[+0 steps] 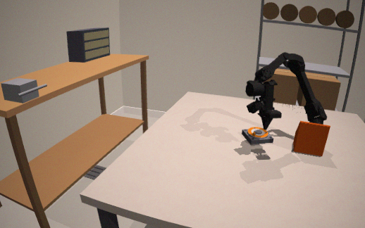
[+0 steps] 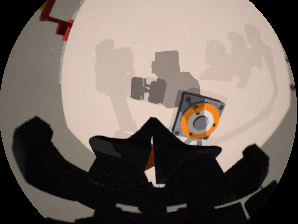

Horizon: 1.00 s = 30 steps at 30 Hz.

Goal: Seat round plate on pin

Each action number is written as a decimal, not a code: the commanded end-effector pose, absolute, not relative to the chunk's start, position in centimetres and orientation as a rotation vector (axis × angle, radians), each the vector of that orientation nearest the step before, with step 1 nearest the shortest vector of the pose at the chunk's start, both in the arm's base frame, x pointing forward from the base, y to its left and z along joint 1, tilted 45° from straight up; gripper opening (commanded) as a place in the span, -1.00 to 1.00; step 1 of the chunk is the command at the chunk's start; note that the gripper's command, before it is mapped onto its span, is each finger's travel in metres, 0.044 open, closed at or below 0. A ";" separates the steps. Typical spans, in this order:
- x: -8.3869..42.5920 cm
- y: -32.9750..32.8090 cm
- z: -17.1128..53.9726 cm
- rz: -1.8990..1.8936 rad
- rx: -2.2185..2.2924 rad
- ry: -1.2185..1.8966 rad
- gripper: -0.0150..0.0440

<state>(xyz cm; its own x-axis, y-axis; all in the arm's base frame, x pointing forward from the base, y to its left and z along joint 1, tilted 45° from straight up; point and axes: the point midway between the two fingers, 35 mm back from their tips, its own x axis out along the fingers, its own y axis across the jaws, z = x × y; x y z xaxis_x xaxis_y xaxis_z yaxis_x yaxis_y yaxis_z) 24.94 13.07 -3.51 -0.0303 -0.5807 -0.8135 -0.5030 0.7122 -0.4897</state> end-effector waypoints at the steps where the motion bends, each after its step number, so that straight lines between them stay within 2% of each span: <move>1: 27.5 8.6 -0.9 -0.449 -0.728 1.496 -0.49; 10: 28.5 7.7 -0.5 -0.516 -0.699 1.455 -0.49; 19: 28.9 4.4 -3.8 -0.518 -0.700 1.453 -0.49; 30: 29.8 4.3 -3.8 -0.518 -0.700 1.453 -0.49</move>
<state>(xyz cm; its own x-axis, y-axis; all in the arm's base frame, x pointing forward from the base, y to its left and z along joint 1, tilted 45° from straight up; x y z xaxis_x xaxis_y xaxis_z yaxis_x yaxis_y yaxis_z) 29.47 4.42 -3.63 0.0706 -0.6977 -0.7129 -0.0882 0.7076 -0.7011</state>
